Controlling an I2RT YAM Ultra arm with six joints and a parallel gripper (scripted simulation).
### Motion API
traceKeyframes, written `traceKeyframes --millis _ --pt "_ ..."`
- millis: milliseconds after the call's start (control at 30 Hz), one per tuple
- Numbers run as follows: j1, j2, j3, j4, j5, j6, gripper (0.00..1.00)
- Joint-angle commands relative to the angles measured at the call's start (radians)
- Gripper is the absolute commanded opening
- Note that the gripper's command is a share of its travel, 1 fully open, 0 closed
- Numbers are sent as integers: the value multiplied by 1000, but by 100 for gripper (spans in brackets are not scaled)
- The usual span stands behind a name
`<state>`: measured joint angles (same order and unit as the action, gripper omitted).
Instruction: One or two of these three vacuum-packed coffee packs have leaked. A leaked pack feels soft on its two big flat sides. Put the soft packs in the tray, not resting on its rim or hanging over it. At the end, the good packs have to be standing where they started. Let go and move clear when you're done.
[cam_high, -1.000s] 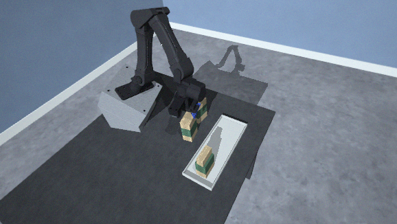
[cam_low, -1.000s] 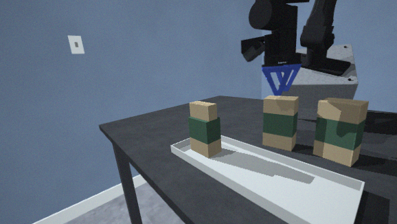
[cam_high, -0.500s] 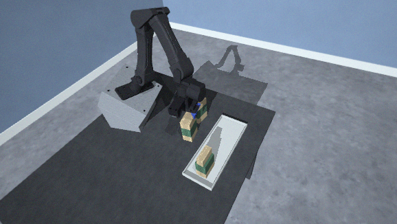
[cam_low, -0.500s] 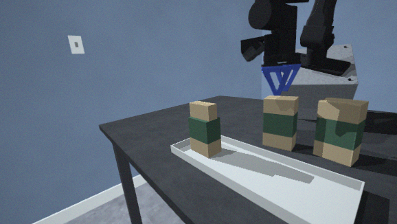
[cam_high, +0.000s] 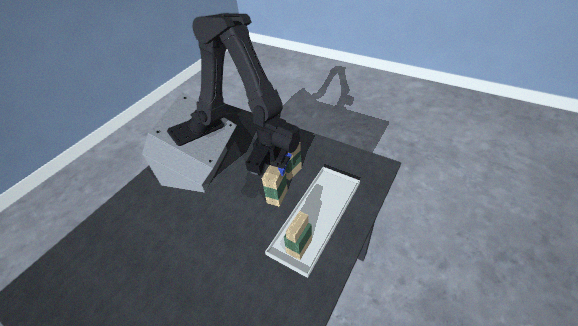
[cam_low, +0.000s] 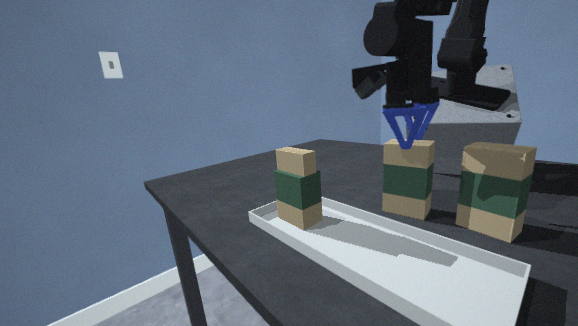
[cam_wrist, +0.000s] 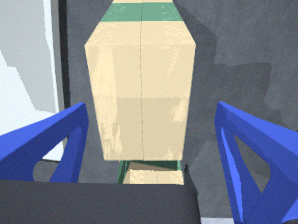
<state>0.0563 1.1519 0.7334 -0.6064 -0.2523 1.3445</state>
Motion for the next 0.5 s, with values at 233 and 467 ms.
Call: traceKeyframes --millis 233,467 --pt "25 75 -48 131 25 33 79" --pt "28 104 -58 172 31 41 79"
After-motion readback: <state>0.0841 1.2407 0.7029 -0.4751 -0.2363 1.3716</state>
